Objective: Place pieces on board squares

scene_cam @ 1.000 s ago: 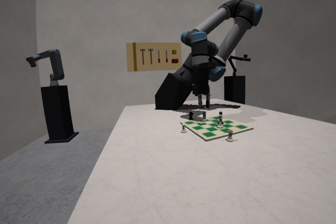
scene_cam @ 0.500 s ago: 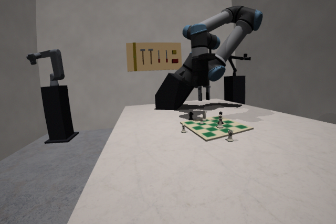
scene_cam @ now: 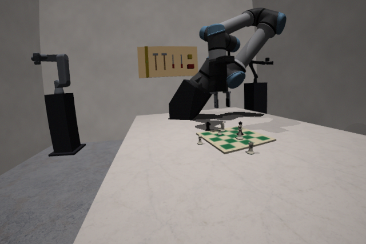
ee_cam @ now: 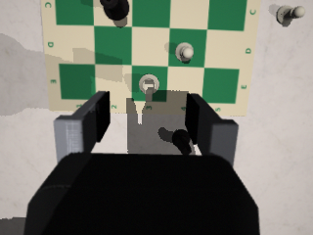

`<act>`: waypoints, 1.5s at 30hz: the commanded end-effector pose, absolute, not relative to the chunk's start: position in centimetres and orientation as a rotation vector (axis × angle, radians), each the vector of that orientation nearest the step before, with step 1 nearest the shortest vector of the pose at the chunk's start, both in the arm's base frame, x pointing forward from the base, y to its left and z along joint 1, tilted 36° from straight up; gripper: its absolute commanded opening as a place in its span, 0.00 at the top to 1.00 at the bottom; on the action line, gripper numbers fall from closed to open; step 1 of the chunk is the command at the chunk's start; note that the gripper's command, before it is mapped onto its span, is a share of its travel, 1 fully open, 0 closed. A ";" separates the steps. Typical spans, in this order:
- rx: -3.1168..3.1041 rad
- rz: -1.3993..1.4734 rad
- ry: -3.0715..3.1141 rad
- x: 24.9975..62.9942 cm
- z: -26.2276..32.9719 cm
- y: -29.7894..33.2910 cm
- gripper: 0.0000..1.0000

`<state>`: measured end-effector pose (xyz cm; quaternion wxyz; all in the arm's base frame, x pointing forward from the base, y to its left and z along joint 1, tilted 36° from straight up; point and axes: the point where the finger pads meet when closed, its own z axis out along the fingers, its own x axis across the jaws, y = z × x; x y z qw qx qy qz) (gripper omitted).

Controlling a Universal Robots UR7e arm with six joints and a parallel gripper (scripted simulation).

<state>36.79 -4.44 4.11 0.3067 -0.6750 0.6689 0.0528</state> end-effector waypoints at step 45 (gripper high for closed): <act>-2.466 -0.296 0.619 52.8 8.4 -8.9 0.00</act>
